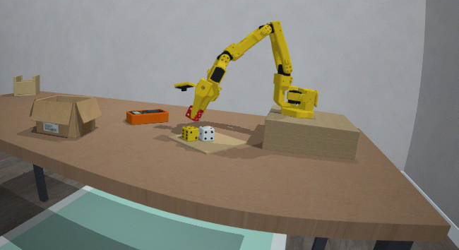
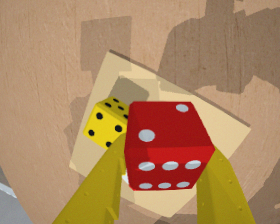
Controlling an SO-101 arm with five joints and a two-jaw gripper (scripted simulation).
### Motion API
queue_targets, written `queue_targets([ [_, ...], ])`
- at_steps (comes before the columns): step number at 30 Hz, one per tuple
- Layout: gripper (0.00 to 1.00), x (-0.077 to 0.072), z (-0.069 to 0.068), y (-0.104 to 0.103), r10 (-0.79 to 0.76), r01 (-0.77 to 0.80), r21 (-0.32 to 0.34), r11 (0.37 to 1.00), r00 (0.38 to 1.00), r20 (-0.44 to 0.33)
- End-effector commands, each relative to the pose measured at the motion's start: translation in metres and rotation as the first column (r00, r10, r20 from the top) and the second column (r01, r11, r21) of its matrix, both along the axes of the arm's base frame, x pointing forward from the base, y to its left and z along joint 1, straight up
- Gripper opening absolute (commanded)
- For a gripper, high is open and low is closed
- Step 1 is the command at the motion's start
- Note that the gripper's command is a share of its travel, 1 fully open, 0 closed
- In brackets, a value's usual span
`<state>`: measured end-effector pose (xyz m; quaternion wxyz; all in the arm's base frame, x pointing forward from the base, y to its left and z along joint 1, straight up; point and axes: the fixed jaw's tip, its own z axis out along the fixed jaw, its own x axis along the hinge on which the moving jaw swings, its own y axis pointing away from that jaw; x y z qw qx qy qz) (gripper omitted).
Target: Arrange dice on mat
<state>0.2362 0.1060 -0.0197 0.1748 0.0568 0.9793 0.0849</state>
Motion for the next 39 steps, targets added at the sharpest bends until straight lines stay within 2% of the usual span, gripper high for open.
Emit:
queue_targets([
  [1,0.0,0.007,0.0,-0.013,-0.02,0.019,0.007,1.0,0.998,0.062],
  [7,0.0,0.017,-0.003,-0.048,-0.068,0.07,-0.001,0.998,0.976,0.208],
  [9,0.0,0.017,-0.003,-0.048,-0.068,0.07,-0.001,0.998,0.976,0.208],
  [14,0.0,0.019,-0.002,-0.08,-0.106,0.122,-0.027,0.992,0.938,0.331],
  [18,0.0,0.018,0.001,-0.096,-0.123,0.153,-0.047,0.987,0.911,0.394],
  [32,0.0,0.017,0.002,-0.104,-0.132,0.172,-0.057,0.983,0.896,0.423],
  [39,0.0,0.019,-0.001,-0.118,-0.157,0.212,-0.069,0.975,0.871,0.467],
])
